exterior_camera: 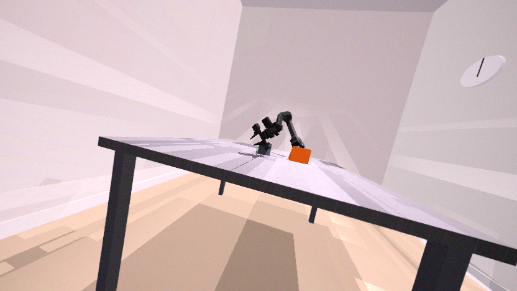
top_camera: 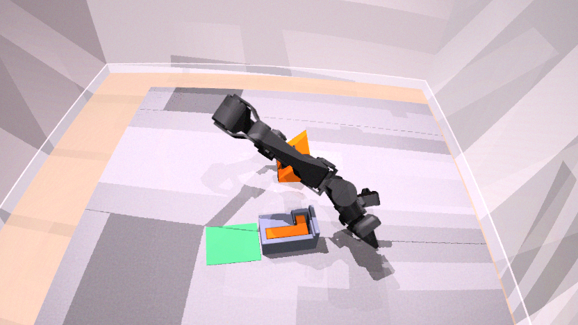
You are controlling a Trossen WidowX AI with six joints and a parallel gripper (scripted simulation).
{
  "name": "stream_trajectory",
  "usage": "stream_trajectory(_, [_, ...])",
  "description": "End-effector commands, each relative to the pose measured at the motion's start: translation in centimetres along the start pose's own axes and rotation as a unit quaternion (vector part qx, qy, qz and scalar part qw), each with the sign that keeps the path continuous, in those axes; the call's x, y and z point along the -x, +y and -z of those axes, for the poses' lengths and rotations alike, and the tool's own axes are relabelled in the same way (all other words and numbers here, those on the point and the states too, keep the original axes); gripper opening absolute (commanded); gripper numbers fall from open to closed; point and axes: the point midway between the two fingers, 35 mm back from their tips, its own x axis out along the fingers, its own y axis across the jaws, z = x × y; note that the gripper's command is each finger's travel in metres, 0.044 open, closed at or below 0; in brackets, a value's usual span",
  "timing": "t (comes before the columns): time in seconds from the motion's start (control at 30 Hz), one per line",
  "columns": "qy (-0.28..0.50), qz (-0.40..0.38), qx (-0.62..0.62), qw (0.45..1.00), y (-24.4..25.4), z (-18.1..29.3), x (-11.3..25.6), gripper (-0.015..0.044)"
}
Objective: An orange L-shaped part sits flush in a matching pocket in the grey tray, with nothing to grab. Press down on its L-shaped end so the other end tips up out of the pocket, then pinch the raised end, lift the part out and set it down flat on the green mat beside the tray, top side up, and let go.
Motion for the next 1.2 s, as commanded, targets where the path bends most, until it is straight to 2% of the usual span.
stream_trajectory(0.0, [0.071,-0.130,-0.273,0.950,0.2,0.0,0.9,0.0180])
stream_trajectory(0.13, [0.135,-0.173,-0.378,0.899,-0.1,0.6,2.7,0.0180])
stream_trajectory(0.47, [0.236,-0.170,-0.523,0.801,-3.1,1.7,6.5,0.0180])
stream_trajectory(0.83, [0.347,-0.163,-0.610,0.693,-2.2,3.4,10.6,0.0180])
stream_trajectory(1.17, [0.447,-0.118,-0.664,0.588,-2.0,5.2,15.0,0.0180])
